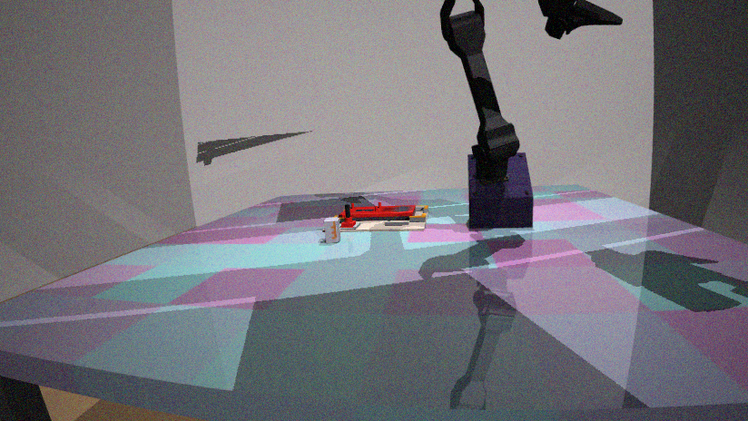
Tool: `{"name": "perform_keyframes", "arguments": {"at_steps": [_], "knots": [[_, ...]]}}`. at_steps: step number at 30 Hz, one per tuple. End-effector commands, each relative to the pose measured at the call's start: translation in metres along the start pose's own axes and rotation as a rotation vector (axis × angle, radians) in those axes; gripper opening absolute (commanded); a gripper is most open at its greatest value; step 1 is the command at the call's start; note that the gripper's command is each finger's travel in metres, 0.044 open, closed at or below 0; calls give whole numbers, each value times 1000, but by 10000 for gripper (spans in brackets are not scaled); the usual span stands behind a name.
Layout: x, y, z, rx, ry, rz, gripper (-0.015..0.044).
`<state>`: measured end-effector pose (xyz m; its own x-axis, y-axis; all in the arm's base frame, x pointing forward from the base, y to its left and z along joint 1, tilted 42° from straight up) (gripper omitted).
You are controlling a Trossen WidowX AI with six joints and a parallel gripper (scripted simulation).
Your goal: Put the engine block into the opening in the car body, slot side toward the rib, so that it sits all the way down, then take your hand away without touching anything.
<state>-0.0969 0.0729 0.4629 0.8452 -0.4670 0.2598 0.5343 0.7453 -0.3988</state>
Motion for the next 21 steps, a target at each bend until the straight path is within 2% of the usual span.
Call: {"name": "perform_keyframes", "arguments": {"at_steps": [1,11,16,21], "knots": [[-11,35,12,32,11,-125,440],[-9,139,26,56,-23,-417,440],[17,205,20,47,-63,-579,440],[60,265,0,12,-115,-729,440]]}}
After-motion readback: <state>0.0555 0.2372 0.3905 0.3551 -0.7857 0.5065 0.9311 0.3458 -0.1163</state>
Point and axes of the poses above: the point midway between the two fingers, 35 mm back from their tips, its own x axis back along the fingers, its own z axis across the jaws, y = z × x, the point moved 4 cm from there along x, back along the fingers, and after that the axes turned 13 degrees about -x, right-handed, at the moved point
